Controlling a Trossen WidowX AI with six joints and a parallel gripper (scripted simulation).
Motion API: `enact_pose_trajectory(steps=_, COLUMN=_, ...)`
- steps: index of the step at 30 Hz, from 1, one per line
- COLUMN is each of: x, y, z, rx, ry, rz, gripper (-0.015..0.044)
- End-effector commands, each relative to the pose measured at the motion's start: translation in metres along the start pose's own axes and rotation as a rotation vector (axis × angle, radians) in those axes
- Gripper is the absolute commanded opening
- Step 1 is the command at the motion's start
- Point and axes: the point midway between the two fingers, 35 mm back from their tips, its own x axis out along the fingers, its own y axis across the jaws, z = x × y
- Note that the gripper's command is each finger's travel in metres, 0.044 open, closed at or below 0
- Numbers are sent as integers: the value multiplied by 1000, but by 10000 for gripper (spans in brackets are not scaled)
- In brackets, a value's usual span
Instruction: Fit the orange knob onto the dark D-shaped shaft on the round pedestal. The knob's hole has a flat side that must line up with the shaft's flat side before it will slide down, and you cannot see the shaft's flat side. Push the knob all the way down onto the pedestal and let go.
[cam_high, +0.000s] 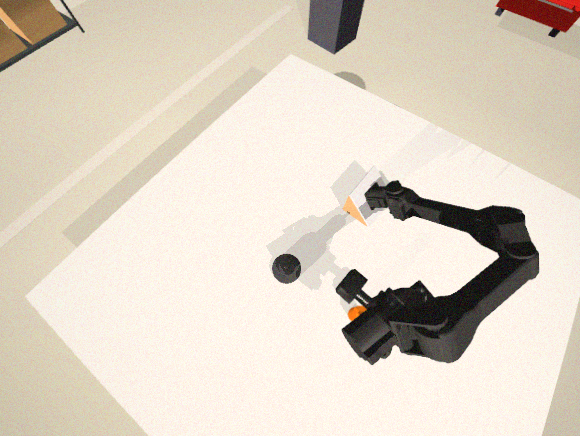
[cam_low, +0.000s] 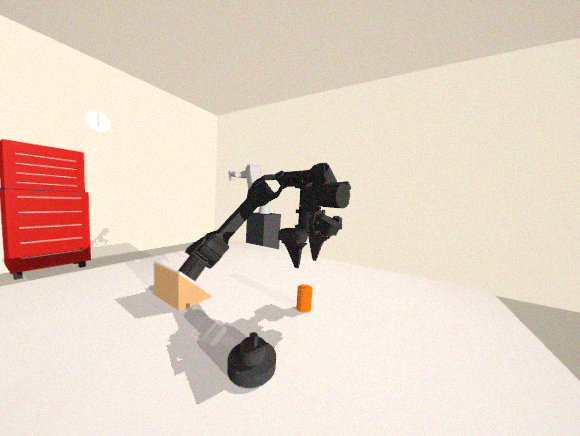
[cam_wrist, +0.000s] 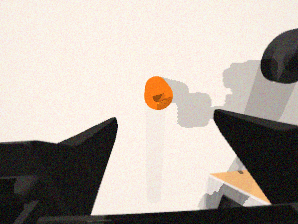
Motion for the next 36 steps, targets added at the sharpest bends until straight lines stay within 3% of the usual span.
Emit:
enact_pose_trajectory(steps=1, x=0, y=0, z=-1, rx=-162, ry=-1, rz=5, gripper=440)
enact_pose_trajectory(steps=7, x=2, y=0, z=-1, rx=-162, ry=-1, rz=5, gripper=440)
enact_pose_trajectory(steps=11, x=33, y=0, z=-1, rx=-162, ry=-2, rz=6, gripper=440)
enact_pose_trajectory(steps=18, x=49, y=1, z=0, rx=-163, ry=-2, rz=6, gripper=440)
enact_pose_trajectory(steps=36, x=73, y=1, z=2, rx=-163, ry=-3, rz=5, gripper=440)
